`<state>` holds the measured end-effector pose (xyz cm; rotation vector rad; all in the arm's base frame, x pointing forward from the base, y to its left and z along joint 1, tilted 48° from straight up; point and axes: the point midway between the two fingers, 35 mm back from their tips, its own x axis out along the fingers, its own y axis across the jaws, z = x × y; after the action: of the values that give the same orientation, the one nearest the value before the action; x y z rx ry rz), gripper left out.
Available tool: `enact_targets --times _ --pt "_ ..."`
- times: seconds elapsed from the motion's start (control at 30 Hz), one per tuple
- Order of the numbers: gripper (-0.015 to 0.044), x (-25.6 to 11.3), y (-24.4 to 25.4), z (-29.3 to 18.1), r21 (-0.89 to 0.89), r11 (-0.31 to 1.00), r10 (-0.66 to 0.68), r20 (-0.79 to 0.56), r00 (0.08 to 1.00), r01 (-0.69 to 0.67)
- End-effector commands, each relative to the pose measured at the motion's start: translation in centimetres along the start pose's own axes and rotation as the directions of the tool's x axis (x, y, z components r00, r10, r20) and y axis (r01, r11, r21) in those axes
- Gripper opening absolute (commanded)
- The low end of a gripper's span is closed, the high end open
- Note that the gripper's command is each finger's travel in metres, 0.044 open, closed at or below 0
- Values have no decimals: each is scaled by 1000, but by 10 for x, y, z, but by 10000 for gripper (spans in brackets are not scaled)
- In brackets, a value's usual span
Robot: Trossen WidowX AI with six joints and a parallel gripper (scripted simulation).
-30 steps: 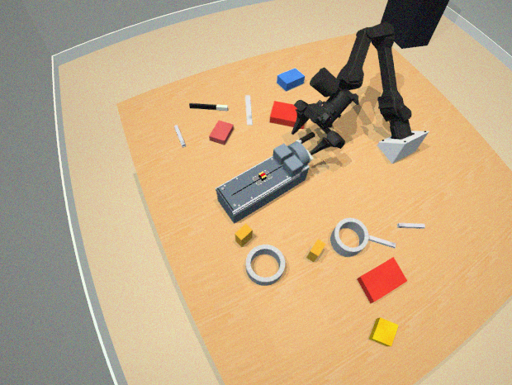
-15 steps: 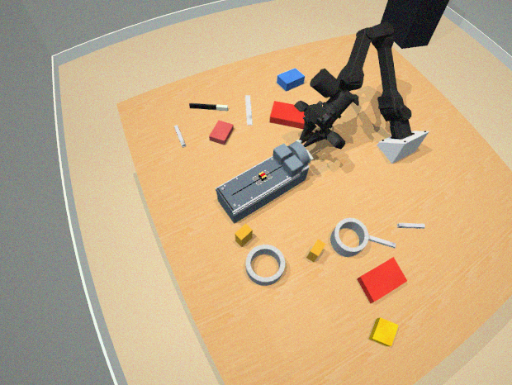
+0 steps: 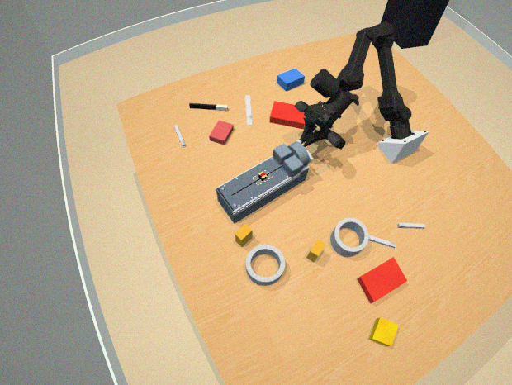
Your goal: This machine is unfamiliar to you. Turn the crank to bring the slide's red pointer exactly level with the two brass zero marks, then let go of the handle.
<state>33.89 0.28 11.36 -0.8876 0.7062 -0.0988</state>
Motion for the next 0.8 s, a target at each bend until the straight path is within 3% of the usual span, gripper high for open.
enact_targets --times 0.0,0.77 --pt "0 -1 1 1 -3 1000 1 1 1000 -1" --pt "0 -11 8 10 -2 1000 2 1 1000 -2"
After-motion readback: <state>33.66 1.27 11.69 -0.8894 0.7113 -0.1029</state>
